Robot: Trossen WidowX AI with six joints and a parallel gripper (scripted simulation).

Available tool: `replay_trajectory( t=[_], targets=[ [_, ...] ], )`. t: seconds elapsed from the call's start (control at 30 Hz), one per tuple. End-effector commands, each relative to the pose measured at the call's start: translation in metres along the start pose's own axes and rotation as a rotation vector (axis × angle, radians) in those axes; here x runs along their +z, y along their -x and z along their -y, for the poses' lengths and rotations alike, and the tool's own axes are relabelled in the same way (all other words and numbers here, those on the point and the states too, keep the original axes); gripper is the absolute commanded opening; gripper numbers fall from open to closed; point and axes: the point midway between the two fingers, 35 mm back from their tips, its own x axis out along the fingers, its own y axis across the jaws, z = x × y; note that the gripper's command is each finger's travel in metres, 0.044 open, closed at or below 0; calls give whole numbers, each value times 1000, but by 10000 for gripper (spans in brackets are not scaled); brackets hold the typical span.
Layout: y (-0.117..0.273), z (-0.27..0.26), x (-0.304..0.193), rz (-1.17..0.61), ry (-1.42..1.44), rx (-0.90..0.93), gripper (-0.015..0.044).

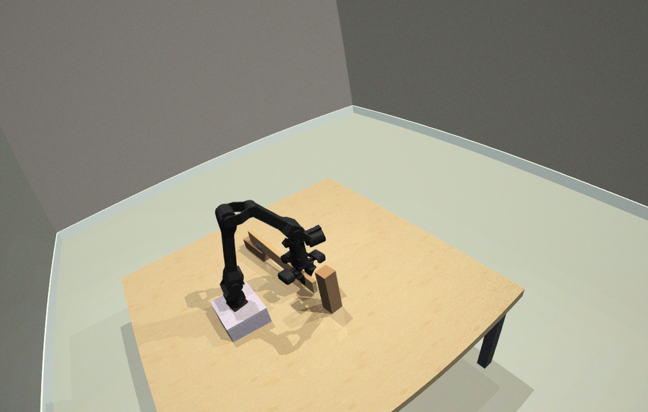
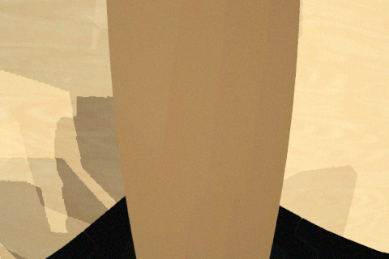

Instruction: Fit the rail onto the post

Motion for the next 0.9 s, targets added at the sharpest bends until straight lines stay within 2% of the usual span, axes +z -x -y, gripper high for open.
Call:
replay_trajectory(
  t=[0.0, 0.87],
  targets=[
    [5, 2, 1, 5, -2, -12, 0],
    [19, 3, 1, 5, -2, -12, 0]
  ],
)
